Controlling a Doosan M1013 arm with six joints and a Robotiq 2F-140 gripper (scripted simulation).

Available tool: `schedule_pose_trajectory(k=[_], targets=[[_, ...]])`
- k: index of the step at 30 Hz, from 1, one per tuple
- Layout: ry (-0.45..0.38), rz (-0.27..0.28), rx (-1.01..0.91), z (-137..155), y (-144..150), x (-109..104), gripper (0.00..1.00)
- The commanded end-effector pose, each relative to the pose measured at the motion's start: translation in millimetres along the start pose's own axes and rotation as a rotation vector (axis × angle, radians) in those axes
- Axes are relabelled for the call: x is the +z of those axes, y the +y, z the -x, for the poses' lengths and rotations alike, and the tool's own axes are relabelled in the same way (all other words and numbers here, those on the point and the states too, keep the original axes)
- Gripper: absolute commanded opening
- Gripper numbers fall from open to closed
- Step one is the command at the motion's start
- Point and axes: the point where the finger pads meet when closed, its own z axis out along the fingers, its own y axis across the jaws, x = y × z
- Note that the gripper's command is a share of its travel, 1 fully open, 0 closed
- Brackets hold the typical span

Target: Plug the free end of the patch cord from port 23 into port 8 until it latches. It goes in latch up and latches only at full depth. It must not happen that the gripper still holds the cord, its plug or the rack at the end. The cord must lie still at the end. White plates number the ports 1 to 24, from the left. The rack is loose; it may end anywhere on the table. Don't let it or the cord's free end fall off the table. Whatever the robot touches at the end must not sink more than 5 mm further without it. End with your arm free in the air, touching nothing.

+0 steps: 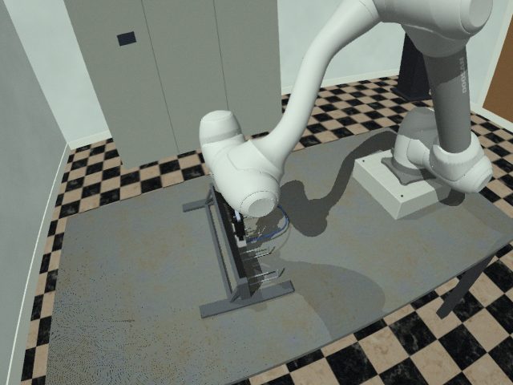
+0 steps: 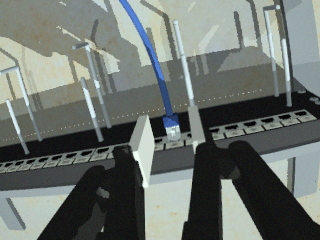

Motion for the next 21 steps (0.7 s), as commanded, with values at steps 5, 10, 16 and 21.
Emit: schedule_pose_trajectory(k=[5,10,16,21], targets=[[0.0,0.0,0.0,-0.2,0.0,-14.8,0.22],[0.0,0.0,0.0,-0.4,0.0,-31.1,0.22],[0.0,0.0,0.0,-0.6,0.0,-47.1,0.22],[0.0,0.0,0.0,-0.8,0.0,-57.5,0.22]])
